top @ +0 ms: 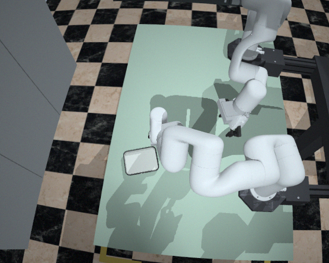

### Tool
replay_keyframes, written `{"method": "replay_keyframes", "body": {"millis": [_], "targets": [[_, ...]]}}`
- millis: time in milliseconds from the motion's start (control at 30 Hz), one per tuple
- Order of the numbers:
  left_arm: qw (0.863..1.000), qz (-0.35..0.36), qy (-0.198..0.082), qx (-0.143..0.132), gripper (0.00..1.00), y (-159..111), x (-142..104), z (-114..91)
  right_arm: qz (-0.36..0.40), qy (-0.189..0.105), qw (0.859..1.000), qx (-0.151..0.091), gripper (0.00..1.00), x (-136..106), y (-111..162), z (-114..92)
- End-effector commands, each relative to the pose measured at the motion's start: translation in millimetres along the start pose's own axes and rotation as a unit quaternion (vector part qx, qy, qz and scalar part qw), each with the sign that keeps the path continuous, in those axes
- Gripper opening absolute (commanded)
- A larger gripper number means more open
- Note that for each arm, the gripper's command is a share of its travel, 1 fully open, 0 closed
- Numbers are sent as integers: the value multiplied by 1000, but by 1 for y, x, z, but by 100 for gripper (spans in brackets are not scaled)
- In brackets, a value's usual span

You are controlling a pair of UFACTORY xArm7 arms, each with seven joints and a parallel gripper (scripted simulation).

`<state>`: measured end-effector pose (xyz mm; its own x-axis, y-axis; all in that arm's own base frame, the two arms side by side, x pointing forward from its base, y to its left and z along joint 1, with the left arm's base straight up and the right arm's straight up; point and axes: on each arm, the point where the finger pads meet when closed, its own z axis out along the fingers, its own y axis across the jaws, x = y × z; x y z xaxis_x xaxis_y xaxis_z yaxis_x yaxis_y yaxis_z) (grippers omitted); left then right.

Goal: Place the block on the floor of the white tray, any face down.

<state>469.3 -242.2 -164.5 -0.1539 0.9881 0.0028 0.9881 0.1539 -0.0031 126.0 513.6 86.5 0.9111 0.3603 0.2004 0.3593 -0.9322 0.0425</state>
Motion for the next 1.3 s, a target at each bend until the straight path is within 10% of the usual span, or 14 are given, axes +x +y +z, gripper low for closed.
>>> {"method": "replay_keyframes", "body": {"millis": [0,1267], "targets": [[1000,0,-1,-2,0,1,-1,-2,1,2,1000,3,100,2,-2,-2],[1000,0,-1,-2,0,1,-1,-47,1,2,1000,3,100,2,-2,-2]]}}
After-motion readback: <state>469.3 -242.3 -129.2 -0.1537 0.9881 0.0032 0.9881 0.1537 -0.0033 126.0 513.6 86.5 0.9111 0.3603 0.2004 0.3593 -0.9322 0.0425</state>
